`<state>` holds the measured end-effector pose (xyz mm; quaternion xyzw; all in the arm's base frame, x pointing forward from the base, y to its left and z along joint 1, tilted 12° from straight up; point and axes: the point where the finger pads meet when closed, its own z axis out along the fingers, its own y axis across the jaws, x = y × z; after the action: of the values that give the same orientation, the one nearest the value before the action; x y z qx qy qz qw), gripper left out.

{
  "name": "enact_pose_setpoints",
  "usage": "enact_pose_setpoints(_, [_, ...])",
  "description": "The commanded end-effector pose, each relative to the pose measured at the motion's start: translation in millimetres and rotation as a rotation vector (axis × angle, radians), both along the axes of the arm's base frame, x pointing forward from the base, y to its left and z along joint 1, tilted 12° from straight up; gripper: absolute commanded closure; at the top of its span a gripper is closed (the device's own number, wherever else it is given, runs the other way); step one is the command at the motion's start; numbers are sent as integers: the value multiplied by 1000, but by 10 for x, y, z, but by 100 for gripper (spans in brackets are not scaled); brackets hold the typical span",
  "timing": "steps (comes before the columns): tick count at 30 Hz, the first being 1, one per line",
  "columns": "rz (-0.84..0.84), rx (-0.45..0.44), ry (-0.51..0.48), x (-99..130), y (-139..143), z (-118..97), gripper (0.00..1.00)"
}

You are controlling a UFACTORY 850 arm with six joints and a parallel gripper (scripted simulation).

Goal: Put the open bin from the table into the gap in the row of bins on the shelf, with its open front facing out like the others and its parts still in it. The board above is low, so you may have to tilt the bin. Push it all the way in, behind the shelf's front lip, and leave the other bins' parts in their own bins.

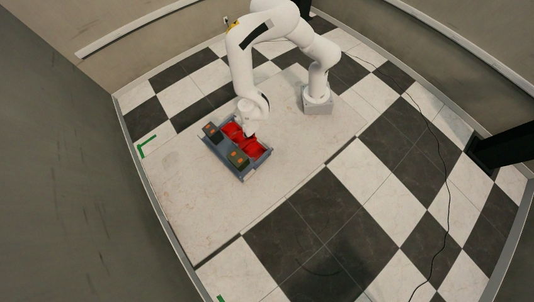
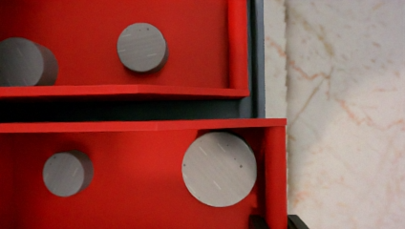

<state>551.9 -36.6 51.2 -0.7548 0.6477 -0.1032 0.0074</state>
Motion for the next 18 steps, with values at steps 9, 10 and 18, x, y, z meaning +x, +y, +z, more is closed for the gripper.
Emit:
enact_pose_setpoints(9, [0, 0, -1, 106, 17, 23, 100])
enact_pose_setpoints(10, [0, 0, -1, 106, 17, 23, 100])
enact_pose_setpoints(18, [0, 0, -1, 106, 17, 23, 100])
